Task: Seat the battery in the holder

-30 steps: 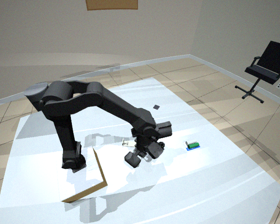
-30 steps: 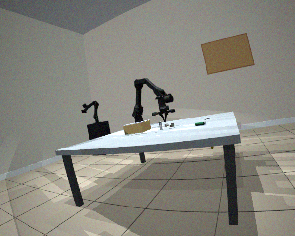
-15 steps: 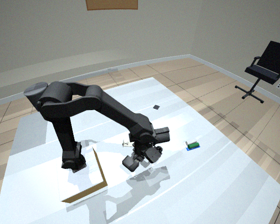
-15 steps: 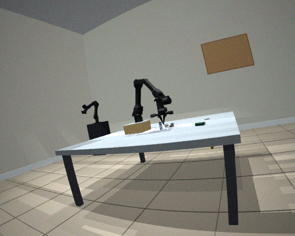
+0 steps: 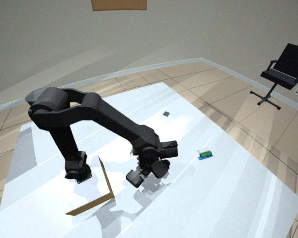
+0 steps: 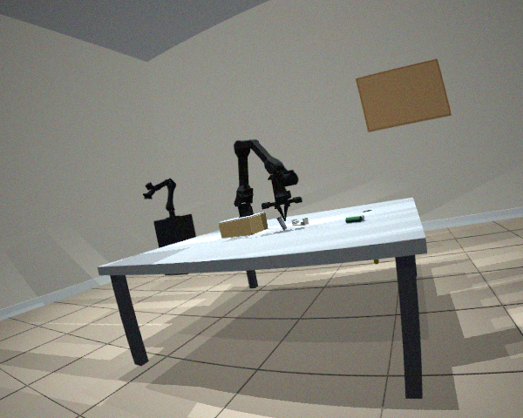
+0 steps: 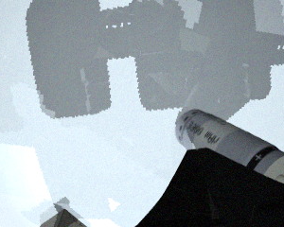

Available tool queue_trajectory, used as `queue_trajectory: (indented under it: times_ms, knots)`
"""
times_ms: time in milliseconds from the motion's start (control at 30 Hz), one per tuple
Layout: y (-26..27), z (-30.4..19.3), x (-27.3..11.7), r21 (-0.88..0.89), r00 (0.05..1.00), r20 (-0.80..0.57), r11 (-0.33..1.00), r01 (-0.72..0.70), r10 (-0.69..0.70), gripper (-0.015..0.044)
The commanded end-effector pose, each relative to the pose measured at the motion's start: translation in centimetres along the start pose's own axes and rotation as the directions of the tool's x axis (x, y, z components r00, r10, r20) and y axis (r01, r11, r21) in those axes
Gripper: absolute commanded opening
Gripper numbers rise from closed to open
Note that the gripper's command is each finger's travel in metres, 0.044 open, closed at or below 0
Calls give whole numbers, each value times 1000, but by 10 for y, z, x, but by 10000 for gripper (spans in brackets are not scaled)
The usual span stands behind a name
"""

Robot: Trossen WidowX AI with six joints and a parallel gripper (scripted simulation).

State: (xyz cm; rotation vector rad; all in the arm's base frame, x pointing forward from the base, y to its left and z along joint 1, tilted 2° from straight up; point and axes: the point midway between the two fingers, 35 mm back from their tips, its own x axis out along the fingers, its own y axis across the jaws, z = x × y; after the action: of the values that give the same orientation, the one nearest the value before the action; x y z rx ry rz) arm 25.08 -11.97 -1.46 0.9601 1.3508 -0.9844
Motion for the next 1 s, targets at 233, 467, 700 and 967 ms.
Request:
queue_trajectory:
  times_ms: [233,467,700,967]
  knots:
    - [-19,-1,0,-1,1000,3,1000,0,0,0]
    - [-28,-2,0,-1,1000,3,1000,0,0,0]
    - [-24,0,-33,0,1000,-1,1000,2,-2,0]
    - [-28,-2,-80,-1,1000,4,1000,0,0,0]
